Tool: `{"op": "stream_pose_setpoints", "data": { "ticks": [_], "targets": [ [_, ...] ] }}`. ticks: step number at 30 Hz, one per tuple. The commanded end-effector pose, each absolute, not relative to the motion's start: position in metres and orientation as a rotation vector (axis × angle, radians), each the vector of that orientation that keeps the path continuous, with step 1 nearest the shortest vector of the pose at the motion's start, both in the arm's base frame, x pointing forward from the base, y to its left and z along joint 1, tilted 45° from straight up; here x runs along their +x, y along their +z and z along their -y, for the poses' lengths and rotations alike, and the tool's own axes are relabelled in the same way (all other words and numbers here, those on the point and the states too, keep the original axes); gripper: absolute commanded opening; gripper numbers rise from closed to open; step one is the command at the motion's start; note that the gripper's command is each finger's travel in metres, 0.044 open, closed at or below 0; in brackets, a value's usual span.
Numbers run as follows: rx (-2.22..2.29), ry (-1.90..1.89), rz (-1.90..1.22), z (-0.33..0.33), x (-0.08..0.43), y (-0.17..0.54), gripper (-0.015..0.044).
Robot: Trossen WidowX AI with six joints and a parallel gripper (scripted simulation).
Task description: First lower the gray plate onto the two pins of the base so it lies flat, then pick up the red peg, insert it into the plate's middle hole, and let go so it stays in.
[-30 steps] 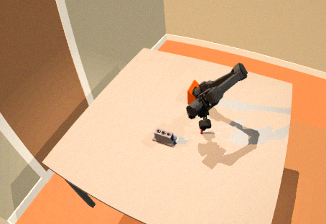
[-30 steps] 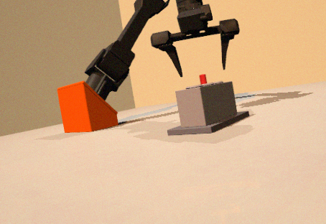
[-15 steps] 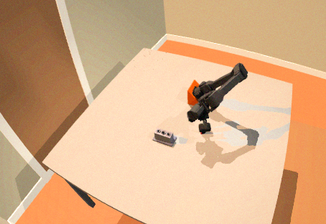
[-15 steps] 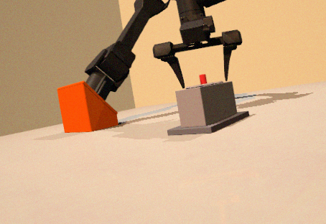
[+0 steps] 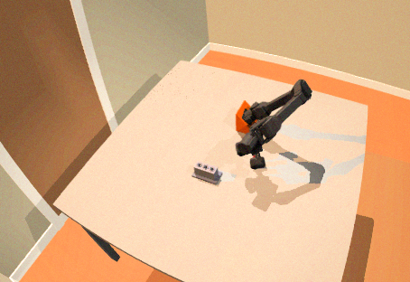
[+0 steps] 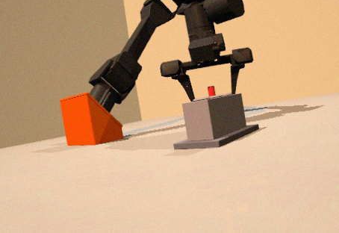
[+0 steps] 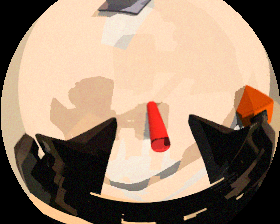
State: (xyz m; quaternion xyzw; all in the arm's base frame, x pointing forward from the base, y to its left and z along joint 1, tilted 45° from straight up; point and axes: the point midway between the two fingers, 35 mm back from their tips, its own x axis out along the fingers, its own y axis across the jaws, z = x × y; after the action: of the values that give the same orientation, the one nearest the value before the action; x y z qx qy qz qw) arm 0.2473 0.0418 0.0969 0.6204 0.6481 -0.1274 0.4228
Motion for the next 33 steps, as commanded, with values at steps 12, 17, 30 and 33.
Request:
{"op": "stream_pose_setpoints", "data": {
  "ticks": [12, 17, 30, 33],
  "targets": [
    [1.559, -0.321, -1.627, -0.043, 0.246, 0.095, 0.0000],
    [1.559, -0.321, -1.627, -0.043, 0.246, 0.095, 0.0000],
    [1.572, -0.344, -1.623, -0.028, 0.246, 0.108, 0.0000],
    [1.578, -0.354, -1.622, -0.020, 0.246, 0.114, 0.0000]
  ]
}}
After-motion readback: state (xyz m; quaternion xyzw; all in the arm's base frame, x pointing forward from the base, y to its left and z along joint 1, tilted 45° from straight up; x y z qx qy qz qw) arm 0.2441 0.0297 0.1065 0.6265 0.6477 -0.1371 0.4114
